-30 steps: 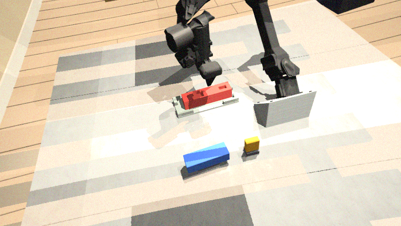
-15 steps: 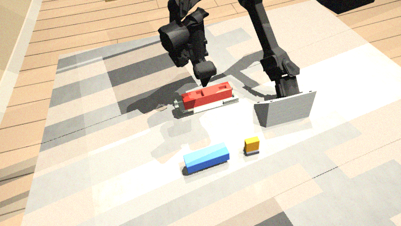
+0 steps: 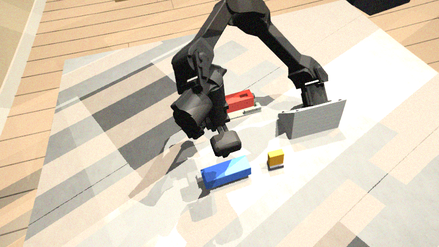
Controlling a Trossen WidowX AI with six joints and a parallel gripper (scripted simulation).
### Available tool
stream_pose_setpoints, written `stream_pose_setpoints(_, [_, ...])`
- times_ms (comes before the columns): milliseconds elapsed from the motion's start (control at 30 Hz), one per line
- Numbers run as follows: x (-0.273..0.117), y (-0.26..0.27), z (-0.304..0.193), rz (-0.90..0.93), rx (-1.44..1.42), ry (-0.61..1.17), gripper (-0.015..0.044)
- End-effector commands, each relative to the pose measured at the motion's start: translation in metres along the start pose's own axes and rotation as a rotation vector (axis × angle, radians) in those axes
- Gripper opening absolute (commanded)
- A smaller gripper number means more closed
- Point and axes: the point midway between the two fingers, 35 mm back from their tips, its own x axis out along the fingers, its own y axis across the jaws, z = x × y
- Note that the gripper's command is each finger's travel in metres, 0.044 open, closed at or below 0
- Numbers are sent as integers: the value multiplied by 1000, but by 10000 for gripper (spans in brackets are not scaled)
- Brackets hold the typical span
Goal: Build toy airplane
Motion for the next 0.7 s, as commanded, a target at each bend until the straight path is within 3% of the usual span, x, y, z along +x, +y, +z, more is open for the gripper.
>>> stream_pose_setpoints(0, [6, 30, 0, -4, 6, 0, 440])
stream_pose_setpoints(267, [8, 31, 0, -4, 6, 0, 440])
stream_pose_setpoints(400, [40, 30, 0, -5, 6, 0, 440])
stream_pose_setpoints(667, [57, 30, 0, -5, 6, 0, 440])
